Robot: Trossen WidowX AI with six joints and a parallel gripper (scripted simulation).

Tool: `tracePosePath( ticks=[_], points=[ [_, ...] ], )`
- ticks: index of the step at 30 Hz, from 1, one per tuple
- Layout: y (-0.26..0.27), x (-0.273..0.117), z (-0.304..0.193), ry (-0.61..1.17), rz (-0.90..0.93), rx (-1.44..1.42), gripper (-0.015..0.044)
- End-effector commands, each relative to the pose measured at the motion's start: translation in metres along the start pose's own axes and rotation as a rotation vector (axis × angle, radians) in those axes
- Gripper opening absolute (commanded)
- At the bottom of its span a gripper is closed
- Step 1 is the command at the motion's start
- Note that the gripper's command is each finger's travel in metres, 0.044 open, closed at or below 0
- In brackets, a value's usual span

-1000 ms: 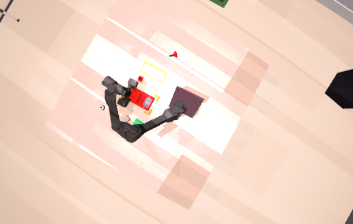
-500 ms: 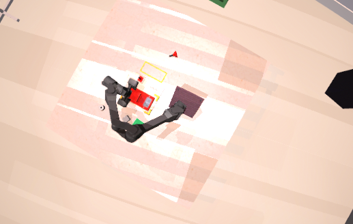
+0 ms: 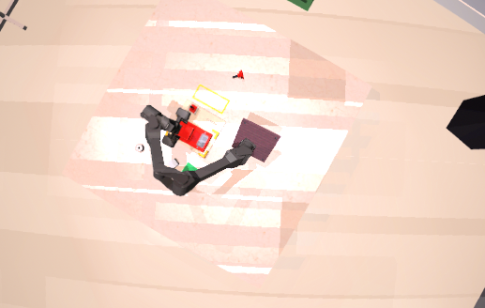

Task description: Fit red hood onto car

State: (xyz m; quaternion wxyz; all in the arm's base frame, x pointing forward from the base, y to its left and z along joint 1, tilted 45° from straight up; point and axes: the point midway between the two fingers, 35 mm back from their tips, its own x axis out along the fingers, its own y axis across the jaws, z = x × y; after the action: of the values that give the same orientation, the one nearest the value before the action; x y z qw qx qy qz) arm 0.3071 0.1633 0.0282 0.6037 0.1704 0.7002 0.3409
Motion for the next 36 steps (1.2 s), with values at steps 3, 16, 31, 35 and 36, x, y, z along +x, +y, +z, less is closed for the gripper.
tracePosePath(
  ticks=[3,16,31,35,36],
  points=[
    [0.001,0.003,0.000,0.000,0.005,0.007,0.0000],
    [0.001,0.009,0.000,0.000,0.006,0.006,0.0000],
    [0.001,0.014,0.001,0.000,0.006,0.005,0.0000],
    [0.001,0.013,0.001,0.000,0.003,0.000,0.0000],
    [0.001,0.013,0.001,0.000,0.003,0.000,0.0000]
  ],
)
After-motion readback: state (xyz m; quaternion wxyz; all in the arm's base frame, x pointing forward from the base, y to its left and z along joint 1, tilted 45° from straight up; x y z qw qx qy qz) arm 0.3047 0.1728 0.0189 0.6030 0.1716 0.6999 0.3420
